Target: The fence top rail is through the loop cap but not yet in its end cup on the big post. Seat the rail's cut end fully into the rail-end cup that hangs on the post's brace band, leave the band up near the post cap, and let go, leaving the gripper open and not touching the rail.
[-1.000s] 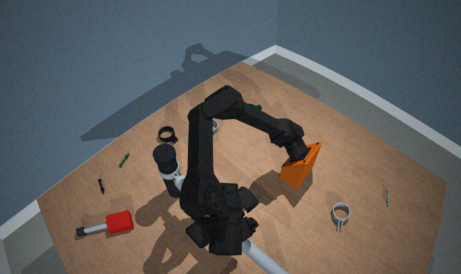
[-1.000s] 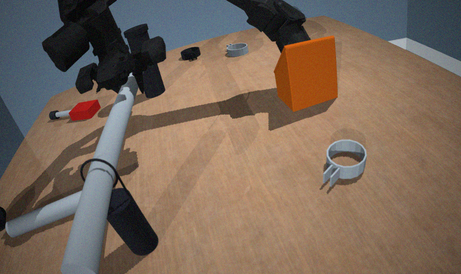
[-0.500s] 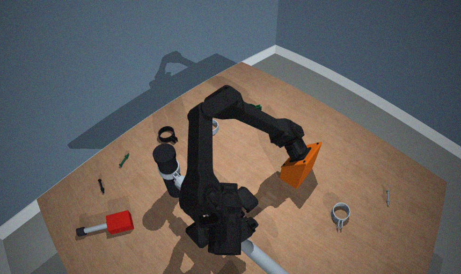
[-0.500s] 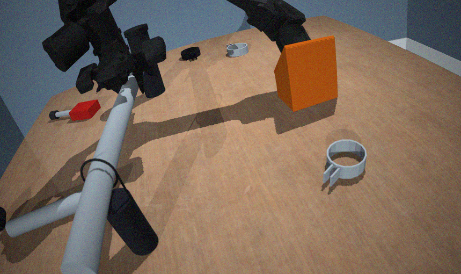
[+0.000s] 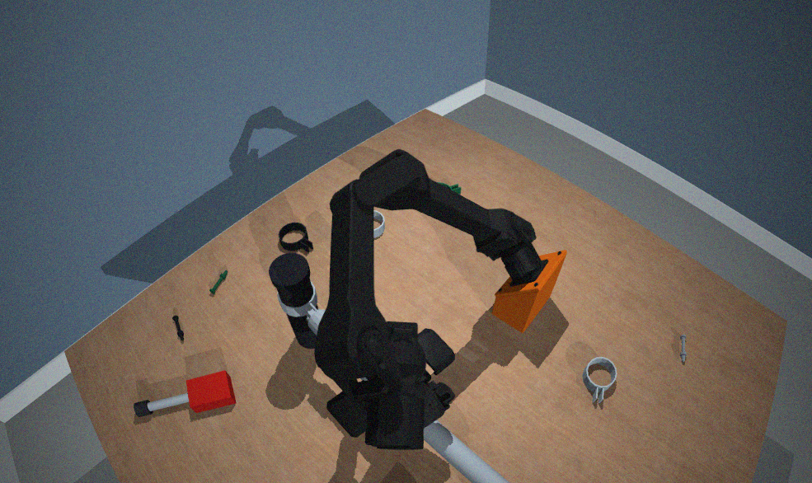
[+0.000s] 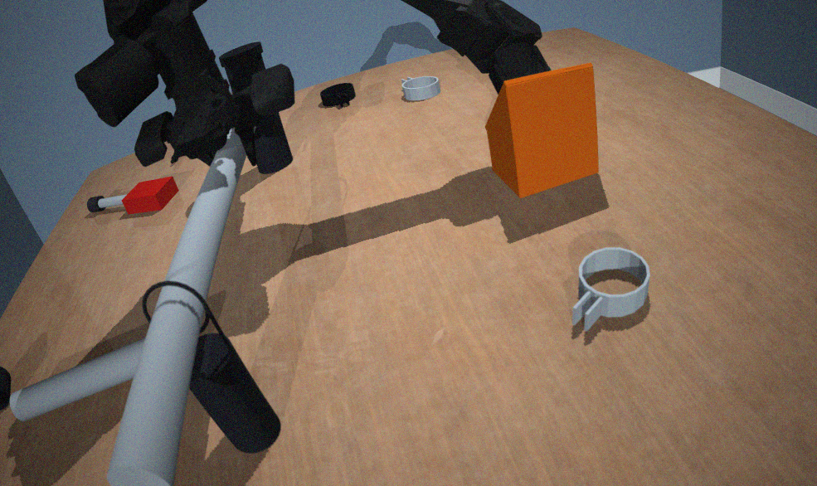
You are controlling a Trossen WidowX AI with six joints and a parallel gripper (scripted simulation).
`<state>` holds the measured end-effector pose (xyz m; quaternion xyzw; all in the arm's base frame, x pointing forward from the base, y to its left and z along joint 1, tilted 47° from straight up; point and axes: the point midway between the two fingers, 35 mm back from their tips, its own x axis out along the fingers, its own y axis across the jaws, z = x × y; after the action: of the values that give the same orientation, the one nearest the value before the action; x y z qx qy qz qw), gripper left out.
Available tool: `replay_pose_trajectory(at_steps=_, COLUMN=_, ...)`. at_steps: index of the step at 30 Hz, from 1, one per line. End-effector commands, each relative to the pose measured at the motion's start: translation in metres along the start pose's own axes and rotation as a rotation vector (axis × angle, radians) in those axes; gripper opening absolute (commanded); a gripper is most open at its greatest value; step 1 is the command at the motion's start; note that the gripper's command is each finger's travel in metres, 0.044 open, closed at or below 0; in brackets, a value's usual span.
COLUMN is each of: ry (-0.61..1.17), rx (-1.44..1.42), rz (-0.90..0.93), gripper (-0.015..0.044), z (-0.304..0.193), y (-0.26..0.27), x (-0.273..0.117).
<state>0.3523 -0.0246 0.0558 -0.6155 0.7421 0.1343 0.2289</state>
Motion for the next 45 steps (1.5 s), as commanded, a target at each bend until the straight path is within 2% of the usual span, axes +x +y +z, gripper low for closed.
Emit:
replay_pose_trajectory(at_steps=1, ry=0.0, rx=0.003, rz=-0.002, gripper=0.0, z=-0.001, y=0.0, x=-0.001)
replay_pose_trajectory(at_steps=28, ry=0.0, rx=0.003, rz=-0.002, gripper=0.0, z=0.009, y=-0.002, x=-0.009)
replay_pose_trajectory(at_steps=45, ry=0.01, rx=-0.007, rz=0.006, gripper=0.0, z=-0.008, y=-0.002, x=-0.002)
